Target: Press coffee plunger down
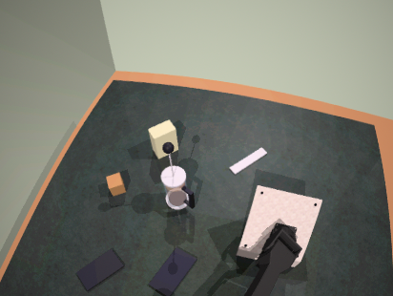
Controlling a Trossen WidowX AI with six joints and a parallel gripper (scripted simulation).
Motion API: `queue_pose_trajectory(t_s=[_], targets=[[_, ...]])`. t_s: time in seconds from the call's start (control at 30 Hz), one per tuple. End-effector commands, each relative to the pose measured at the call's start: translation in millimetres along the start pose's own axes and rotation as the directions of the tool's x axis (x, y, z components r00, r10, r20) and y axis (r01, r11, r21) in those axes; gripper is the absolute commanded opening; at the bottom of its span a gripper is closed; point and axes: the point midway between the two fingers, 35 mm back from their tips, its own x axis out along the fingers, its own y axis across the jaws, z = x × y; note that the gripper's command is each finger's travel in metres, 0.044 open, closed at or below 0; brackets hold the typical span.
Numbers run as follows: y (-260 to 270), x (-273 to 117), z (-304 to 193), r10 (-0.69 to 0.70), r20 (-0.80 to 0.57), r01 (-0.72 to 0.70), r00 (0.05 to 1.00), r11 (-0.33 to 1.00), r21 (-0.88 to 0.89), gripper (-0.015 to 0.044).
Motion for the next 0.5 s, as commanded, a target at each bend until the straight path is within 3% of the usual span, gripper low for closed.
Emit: queue_pose_trajectory(t_s=[0.0, 0.23, 0.47], targets=[[1, 0, 1, 0.0, 0.001, 0.0, 1.0, 1.0, -0.004, 0.0426], [37, 14, 63, -0.019, 0.081, 0.039, 0.997, 0.965, -0.259, 0.044], [100, 14, 176, -0.065, 0.25, 0.206, 0.966, 0.777, -0.595, 0.044]])
